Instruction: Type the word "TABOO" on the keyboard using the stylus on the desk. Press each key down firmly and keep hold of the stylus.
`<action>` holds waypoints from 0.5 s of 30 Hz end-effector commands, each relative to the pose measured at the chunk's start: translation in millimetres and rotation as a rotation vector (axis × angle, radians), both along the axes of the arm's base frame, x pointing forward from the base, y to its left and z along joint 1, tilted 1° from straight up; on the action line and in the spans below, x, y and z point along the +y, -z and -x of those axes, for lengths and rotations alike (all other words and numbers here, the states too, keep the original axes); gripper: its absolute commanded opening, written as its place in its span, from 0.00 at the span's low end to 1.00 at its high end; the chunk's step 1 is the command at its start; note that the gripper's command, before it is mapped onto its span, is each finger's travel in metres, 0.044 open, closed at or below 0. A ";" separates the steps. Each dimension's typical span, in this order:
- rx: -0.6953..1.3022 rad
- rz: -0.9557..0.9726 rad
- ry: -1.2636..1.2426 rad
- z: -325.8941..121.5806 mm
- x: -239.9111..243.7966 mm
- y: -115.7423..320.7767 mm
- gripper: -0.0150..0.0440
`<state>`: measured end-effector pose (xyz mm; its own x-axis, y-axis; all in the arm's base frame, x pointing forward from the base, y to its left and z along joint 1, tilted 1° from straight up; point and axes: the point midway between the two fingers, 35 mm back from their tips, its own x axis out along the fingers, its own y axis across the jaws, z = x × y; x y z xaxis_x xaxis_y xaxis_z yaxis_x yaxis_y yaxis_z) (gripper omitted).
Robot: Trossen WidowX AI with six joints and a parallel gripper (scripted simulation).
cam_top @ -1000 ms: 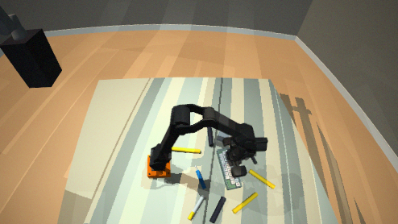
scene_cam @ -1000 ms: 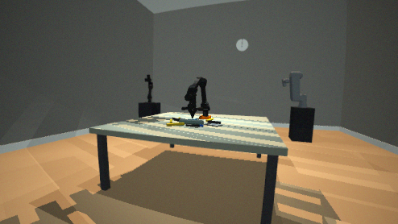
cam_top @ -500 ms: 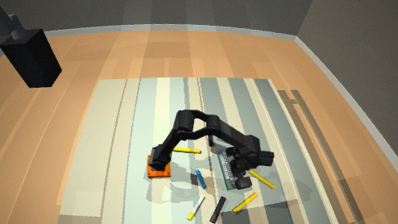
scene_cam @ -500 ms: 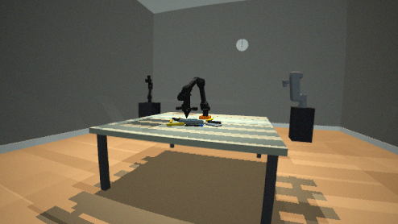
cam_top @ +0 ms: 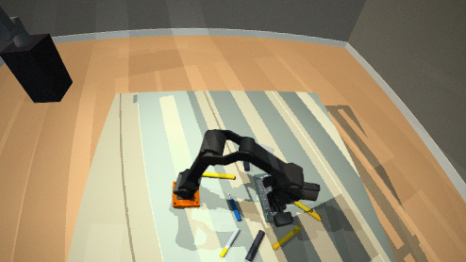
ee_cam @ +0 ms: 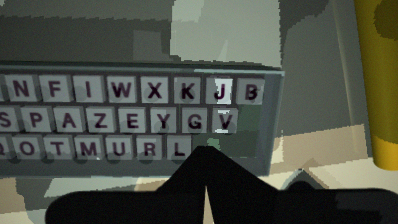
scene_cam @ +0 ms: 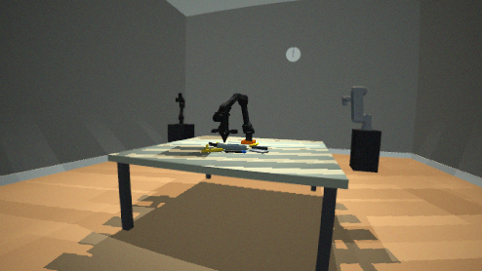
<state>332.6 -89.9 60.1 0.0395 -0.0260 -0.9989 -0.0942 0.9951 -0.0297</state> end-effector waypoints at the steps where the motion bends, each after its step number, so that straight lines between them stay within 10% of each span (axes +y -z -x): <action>1: 0.007 -0.004 -0.001 22.2 16.4 1.7 0.25; 15: 0.007 -0.007 -0.002 24.3 50.8 2.6 0.25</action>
